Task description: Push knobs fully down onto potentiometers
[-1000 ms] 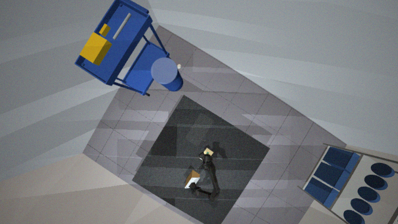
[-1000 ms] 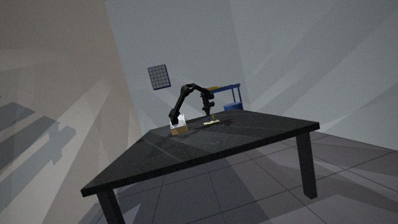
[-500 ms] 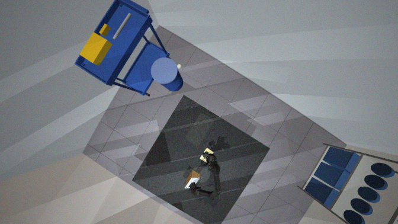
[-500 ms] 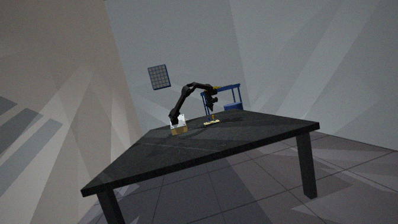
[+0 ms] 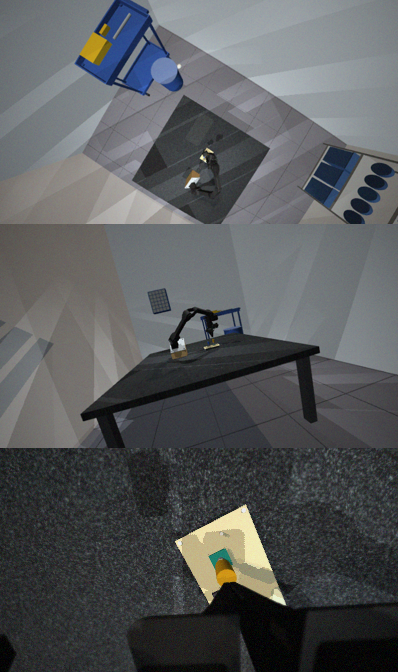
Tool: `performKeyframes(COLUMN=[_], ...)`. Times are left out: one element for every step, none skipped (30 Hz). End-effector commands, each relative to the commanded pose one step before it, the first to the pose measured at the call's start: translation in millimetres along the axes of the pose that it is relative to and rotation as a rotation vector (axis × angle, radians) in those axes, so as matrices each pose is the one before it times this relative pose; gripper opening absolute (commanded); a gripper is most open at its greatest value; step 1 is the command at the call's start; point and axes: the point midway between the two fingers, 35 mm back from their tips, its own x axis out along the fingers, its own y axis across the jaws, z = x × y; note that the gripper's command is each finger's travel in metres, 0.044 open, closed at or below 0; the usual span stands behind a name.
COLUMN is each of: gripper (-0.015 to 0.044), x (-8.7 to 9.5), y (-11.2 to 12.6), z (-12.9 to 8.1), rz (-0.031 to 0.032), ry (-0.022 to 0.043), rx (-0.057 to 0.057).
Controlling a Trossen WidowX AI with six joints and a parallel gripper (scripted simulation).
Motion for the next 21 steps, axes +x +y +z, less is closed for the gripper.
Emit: performKeyframes(gripper=[0.0000,0.0000,0.0000,0.0000,0.0000,0.0000,0.0000,0.0000,0.0000,0.0000,0.0000,0.0000,0.0000,0.0000,0.0000,0.0000,0.0000,0.0000,0.0000,0.0000,0.0000], x=[9.47,1.67,1.67,1.66,1.38,0.83,0.28,0.00,0.00,0.00,0.00,0.00,-0.18,-0.35,-0.48,-0.36,0.13,0.17,0.23,0.26,0.27], y=[-0.48,-0.03,-0.04,-0.04,-0.04,-0.03,-0.01,0.00,0.00,0.00,0.00,0.00,0.00,0.00,0.01,0.00,0.00,0.00,0.00,0.00,0.00], z=[-1.53,-0.01,-0.02,-0.02,-0.02,-0.02,-0.01,0.00,0.00,0.00,0.00,0.00,0.00,0.00,0.00,0.00,0.00,0.00,0.00,0.00,0.00], rz=[-0.01001,-0.00008,-0.00009,-0.00010,-0.00009,-0.00005,-0.00002,0.00000,0.00000,0.00000,0.00000,0.00000,0.00001,0.00002,0.00002,0.00001,-0.00001,-0.00001,-0.00001,-0.00001,-0.00001], ry=[0.00371,-0.00005,-0.00005,-0.00005,-0.00004,-0.00003,-0.00001,0.00000,0.00000,0.00000,0.00000,0.00000,0.00000,0.00001,0.00001,0.00001,0.00000,0.00000,-0.00001,-0.00001,-0.00001], rx=[-0.0078,0.0000,0.0000,0.0000,0.0000,0.0000,0.0000,0.0000,0.0000,0.0000,0.0000,0.0000,0.0000,0.0000,0.0000,0.0000,0.0000,0.0000,0.0000,0.0000,0.0000])
